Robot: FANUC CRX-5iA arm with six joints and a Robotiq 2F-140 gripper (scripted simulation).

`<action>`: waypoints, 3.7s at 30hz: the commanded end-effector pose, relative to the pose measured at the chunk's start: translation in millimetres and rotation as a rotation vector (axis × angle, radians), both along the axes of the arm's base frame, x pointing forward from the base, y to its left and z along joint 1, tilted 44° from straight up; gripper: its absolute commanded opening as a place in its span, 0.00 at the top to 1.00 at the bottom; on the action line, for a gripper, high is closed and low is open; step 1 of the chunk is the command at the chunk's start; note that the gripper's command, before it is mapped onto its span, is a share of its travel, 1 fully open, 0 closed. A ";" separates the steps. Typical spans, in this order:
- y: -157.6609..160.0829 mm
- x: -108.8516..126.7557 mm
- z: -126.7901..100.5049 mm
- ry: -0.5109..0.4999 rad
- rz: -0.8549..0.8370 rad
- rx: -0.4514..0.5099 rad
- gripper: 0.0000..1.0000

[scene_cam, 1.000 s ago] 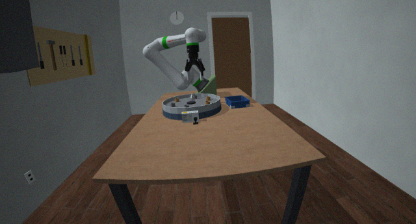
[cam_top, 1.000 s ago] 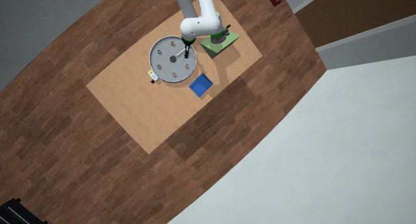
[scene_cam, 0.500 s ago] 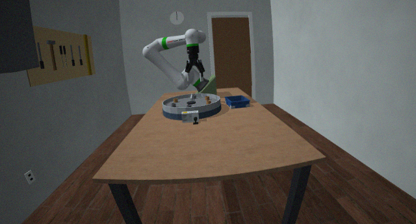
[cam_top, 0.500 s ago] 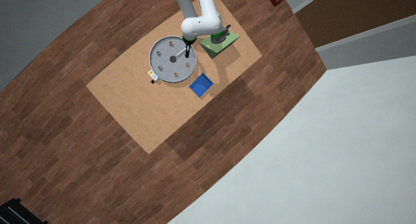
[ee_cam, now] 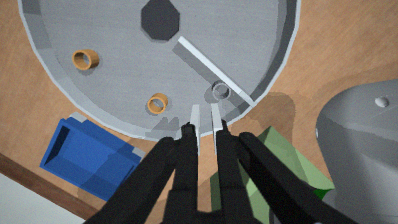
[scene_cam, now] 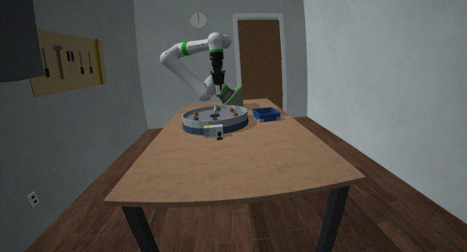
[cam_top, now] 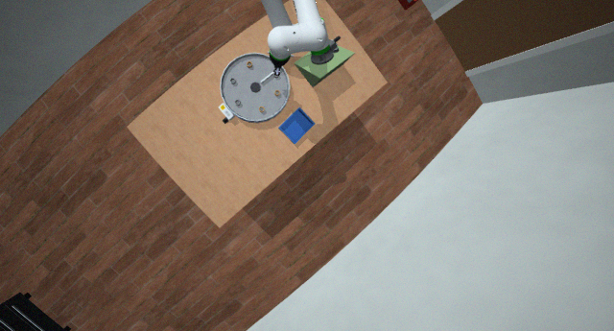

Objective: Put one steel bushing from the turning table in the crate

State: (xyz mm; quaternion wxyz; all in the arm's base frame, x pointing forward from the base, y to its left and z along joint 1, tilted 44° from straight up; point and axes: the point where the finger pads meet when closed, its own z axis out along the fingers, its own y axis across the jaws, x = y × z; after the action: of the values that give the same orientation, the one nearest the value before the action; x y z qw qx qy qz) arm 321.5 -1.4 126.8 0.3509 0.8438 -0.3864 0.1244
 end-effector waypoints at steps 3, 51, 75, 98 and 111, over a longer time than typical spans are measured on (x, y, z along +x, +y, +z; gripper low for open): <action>0.2 0.1 0.1 0.000 0.000 0.000 0.93; 0.2 0.1 0.1 0.000 0.000 0.000 0.91; 0.2 0.1 0.1 0.000 0.000 0.000 0.91; 0.2 0.1 0.1 0.000 0.000 0.000 0.91; 0.2 0.1 0.1 0.000 0.000 0.000 0.91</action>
State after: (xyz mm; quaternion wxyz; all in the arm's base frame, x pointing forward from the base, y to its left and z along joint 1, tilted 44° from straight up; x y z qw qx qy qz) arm 321.5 -1.4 126.8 0.3509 0.8438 -0.3864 0.1244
